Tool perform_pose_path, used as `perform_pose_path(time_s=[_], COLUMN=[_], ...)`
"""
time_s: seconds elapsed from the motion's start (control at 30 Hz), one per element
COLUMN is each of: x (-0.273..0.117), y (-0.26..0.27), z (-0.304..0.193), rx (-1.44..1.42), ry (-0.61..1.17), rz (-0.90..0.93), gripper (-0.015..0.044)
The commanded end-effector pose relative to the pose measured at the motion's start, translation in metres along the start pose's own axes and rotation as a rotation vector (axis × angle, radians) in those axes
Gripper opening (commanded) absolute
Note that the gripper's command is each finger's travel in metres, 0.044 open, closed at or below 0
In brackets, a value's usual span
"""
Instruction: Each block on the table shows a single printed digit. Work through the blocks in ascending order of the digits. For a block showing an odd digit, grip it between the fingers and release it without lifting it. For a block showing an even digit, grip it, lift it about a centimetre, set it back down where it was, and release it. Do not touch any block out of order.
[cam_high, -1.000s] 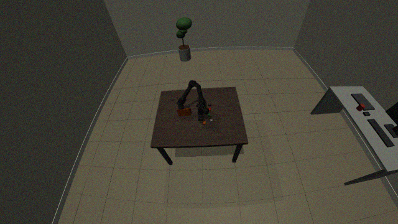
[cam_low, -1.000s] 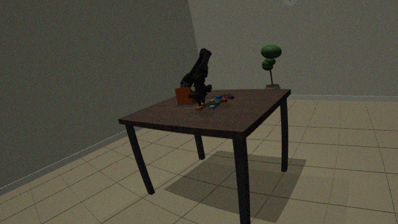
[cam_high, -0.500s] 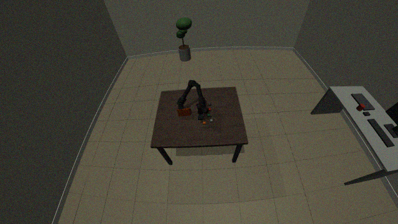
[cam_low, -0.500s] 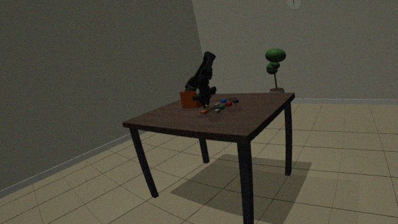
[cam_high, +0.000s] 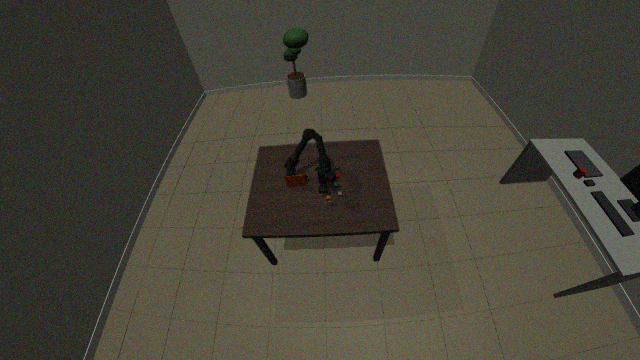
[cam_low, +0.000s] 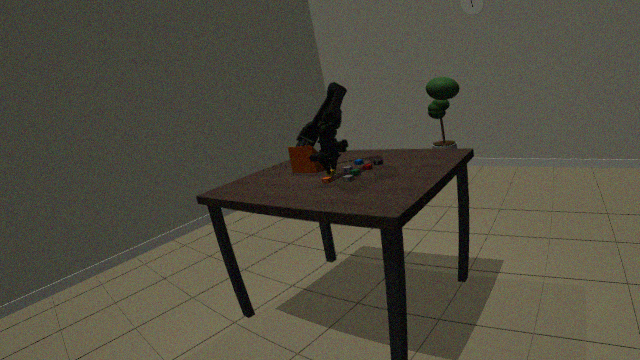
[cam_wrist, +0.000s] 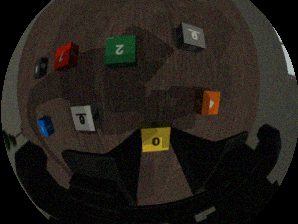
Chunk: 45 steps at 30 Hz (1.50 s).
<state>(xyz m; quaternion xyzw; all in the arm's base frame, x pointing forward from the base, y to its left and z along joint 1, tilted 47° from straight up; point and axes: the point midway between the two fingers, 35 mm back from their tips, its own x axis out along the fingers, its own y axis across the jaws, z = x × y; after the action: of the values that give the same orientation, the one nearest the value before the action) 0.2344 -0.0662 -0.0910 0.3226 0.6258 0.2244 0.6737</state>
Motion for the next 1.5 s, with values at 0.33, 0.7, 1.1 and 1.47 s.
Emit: perform_pose_path(time_s=[0.33, 0.7, 1.1, 1.47], x=[0.009, 0.009, -0.030, -0.109], y=[0.001, 0.001, 0.000, -0.001], z=[-0.003, -0.003, -0.002, -0.002], rx=[0.011, 0.011, 0.011, 0.012], ry=[0.007, 0.007, 0.007, 0.008], rz=[0.008, 0.008, 0.006, 0.003], gripper=[0.0120, 0.0383, 0.0374, 0.0120])
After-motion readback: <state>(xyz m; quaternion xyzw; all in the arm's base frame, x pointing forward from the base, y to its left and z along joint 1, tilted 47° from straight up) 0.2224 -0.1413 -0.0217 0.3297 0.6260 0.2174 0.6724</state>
